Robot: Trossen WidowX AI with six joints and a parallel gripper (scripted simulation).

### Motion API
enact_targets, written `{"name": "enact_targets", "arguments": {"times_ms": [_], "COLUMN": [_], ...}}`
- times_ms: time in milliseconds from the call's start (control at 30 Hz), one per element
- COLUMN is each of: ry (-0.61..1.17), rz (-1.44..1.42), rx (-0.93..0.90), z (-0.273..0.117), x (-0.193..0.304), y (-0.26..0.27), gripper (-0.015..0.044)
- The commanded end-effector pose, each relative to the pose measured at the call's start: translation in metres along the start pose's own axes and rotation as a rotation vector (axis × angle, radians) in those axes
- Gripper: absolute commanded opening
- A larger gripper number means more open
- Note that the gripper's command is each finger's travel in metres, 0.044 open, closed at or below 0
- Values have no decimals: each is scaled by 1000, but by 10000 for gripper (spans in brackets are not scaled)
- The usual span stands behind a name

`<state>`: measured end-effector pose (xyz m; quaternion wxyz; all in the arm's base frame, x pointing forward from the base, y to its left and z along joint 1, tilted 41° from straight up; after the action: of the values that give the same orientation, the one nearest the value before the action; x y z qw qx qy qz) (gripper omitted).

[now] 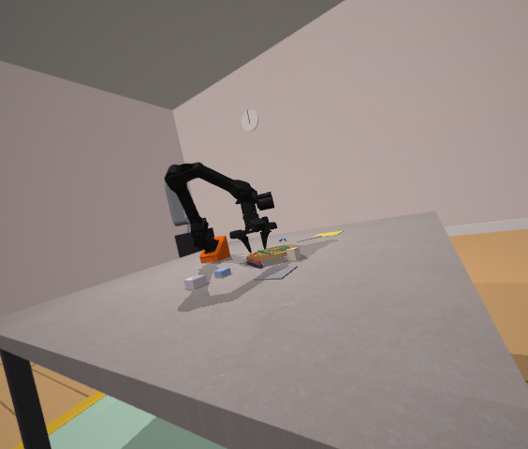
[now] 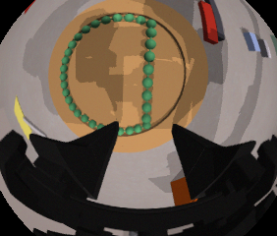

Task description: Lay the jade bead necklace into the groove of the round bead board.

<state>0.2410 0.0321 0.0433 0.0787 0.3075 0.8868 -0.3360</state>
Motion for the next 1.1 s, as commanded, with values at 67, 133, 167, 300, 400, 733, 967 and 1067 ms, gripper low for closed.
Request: {"name": "enact_targets", "arguments": {"times_ms": [67,133,167,300,400,733,967,1067], "ry": [1,0,0,0,0,0,-1,-2], "rz": [-6,-8,-8,-8,-8,-14,-247,-358], "rx": [5,4,4,4,4,4,1,1], "z": [-1,-5,-5,-5,-5,-6,-22,-29], "x": [1,1,1,1,1,0,-48,-72], "y": [-1,-1,-1,-1,-1,-1,4,3], "gripper": [440,440,440,440,440,414,230,151]}}
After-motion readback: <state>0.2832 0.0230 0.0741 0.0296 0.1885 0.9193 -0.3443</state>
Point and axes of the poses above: the point midway between the two fingers, 35 mm back from their tips, its own z axis out along the fingers, its own y axis across the jaws, x = y × z, the point moved 8 cm from there along -z, back along the fingers, and after that the axes turned 2 degrees about -z, right-handed, at the moved point
